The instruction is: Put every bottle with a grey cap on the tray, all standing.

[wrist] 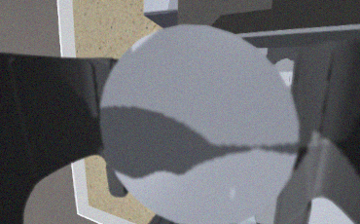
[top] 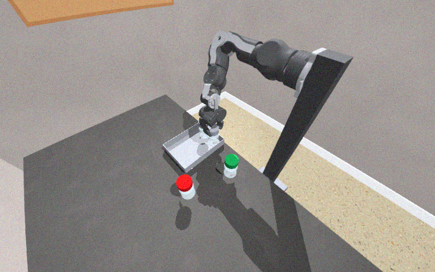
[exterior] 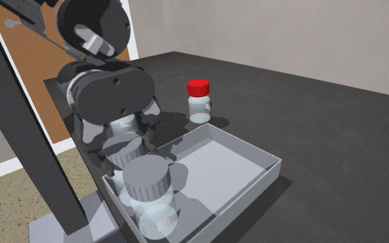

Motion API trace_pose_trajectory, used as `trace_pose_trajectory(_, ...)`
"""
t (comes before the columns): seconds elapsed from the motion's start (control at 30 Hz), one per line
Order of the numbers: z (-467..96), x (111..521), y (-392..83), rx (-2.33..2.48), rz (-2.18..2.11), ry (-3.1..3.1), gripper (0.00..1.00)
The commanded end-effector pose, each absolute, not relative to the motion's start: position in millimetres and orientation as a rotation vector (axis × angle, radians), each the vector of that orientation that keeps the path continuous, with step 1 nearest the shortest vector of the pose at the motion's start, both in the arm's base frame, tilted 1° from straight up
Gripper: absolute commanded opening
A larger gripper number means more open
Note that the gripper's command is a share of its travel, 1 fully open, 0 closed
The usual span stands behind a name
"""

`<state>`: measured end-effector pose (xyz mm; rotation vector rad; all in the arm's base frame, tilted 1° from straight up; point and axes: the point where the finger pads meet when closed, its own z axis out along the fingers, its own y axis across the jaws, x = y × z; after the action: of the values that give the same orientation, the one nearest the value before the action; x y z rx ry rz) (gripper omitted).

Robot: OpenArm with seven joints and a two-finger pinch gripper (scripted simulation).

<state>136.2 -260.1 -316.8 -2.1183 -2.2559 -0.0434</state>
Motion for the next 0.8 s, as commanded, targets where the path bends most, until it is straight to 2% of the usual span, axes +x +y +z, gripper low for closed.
trace_pose_trajectory(0.0,-316.7,137.0,-260.2,-2.120,-0.046,-2.257,0.00)
trace_pose_trajectory(0.77,-319.0,137.0,-260.2,-2.121,-0.047,-2.257,0.00)
